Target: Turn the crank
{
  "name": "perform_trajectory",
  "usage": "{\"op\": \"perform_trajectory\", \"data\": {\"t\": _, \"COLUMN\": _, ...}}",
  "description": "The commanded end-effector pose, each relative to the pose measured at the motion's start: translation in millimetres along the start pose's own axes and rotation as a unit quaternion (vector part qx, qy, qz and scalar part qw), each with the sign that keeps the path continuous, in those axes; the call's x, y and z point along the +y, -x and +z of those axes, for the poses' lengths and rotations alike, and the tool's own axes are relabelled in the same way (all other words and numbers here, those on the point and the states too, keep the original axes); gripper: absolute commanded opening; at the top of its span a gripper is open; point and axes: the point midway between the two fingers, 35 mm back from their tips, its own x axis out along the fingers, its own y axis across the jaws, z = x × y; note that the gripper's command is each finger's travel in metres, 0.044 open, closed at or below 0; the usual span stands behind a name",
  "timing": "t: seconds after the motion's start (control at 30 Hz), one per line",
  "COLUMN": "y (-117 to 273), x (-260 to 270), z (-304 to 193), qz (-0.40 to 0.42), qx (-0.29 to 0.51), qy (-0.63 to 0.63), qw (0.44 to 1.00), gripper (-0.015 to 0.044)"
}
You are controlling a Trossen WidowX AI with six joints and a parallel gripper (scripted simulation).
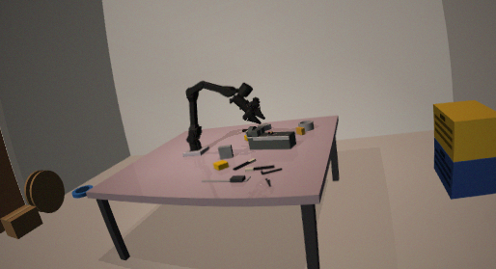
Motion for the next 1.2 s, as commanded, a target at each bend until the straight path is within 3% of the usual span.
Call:
{"op": "perform_trajectory", "data": {"t": 0.0, "y": -11, "x": -1, "z": -10, "qz": 0.003, "qx": 0.005, "qy": 0.001, "qw": 1.000, "gripper": 0.0440}}
{"op": "perform_trajectory", "data": {"t": 0.6, "y": -11, "x": -1, "z": -10, "qz": 0.003, "qx": 0.005, "qy": 0.001, "qw": 1.000, "gripper": 0.0440}}
{"op": "perform_trajectory", "data": {"t": 0.9, "y": 28, "x": 1, "z": 23, "qz": 0.001, "qx": 0.003, "qy": 0.000, "qw": 1.000, "gripper": 0.0440}}
{"op": "perform_trajectory", "data": {"t": 1.17, "y": 48, "x": 30, "z": 1, "qz": -0.026, "qx": 0.002, "qy": -0.019, "qw": 0.999, "gripper": 0.0440}}
